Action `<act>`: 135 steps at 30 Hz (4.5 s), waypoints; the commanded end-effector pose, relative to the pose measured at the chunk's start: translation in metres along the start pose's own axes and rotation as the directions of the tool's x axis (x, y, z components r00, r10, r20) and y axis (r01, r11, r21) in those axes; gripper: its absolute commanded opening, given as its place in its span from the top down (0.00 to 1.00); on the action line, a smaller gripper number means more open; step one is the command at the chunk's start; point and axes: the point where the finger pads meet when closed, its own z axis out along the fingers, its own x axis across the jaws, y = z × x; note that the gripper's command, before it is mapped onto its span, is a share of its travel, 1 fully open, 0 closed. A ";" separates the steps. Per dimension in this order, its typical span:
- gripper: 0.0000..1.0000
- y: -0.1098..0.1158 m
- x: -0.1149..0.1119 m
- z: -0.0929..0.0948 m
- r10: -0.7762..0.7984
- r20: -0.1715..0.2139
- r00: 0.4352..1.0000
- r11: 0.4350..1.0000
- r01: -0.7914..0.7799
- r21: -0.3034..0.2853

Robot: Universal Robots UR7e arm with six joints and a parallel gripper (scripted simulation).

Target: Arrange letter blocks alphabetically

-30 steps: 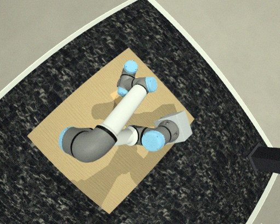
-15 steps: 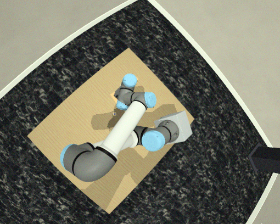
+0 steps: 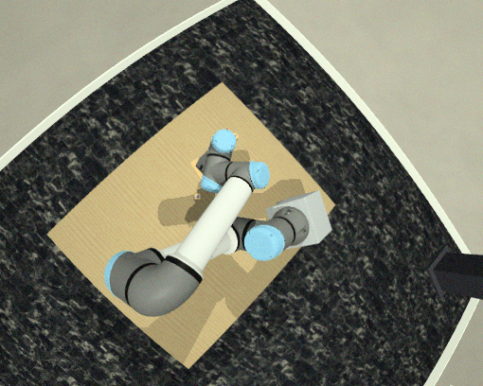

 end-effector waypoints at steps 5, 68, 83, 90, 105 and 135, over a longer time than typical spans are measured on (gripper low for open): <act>0.51 0.000 -0.001 0.002 0.003 0.001 1.000 1.000 -0.003 0.001; 0.51 0.000 0.001 0.095 0.000 -0.001 1.000 1.000 0.000 -0.001; 0.51 0.000 0.001 0.095 0.000 -0.001 1.000 1.000 0.000 -0.001; 0.51 0.000 0.001 0.095 0.000 -0.001 1.000 1.000 0.000 -0.001; 0.51 0.000 0.001 0.097 0.000 -0.001 1.000 1.000 0.000 -0.001; 0.51 0.000 0.001 0.099 0.000 -0.001 1.000 1.000 0.000 -0.001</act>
